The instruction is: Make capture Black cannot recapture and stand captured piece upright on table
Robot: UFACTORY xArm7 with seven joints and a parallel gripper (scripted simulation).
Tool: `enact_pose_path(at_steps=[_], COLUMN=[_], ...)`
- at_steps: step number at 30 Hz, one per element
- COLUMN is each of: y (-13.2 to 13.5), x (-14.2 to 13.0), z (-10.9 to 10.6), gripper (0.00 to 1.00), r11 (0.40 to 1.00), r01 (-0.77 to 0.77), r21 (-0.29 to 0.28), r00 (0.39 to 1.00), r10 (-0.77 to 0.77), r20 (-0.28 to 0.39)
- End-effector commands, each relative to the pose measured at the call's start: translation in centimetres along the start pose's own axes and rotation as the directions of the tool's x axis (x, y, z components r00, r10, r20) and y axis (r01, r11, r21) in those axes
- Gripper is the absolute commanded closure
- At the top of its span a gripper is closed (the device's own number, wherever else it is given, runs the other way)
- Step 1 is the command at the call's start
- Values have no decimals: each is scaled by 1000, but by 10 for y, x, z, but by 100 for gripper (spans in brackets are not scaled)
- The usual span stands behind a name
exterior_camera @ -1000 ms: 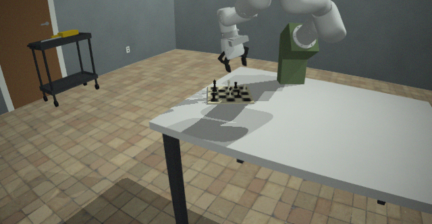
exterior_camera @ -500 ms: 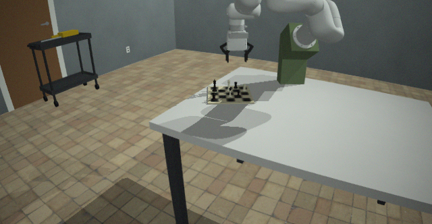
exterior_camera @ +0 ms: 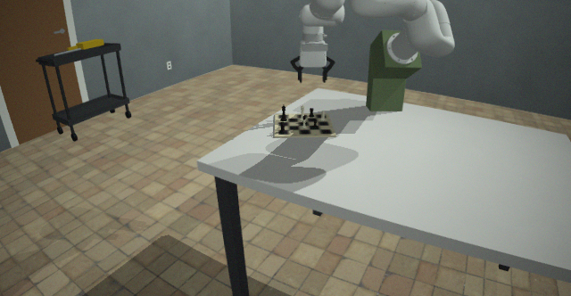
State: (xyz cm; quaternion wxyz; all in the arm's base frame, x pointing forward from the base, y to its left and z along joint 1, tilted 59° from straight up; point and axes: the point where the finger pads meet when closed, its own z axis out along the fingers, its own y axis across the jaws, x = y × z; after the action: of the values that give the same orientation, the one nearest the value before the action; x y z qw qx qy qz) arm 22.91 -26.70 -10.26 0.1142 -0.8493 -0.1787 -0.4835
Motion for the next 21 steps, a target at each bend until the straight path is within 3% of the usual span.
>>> enact_pose_path(at_steps=[1,4,6,7,21], y=[1,1,1,1,1], x=[-1,-1,-1,-1,-1], z=[14,38,42,42,42], gripper=[0,0,0,61,61], r11=[1000,1000,1000,1000,1000], r01=[0,-1,-1,-1,-1], r21=[-3,-3,-3,-3,-3], r00=[1000,1000,1000,1000,1000], r10=[0,1,1,1,1], r20=[3,3,3,3,3])
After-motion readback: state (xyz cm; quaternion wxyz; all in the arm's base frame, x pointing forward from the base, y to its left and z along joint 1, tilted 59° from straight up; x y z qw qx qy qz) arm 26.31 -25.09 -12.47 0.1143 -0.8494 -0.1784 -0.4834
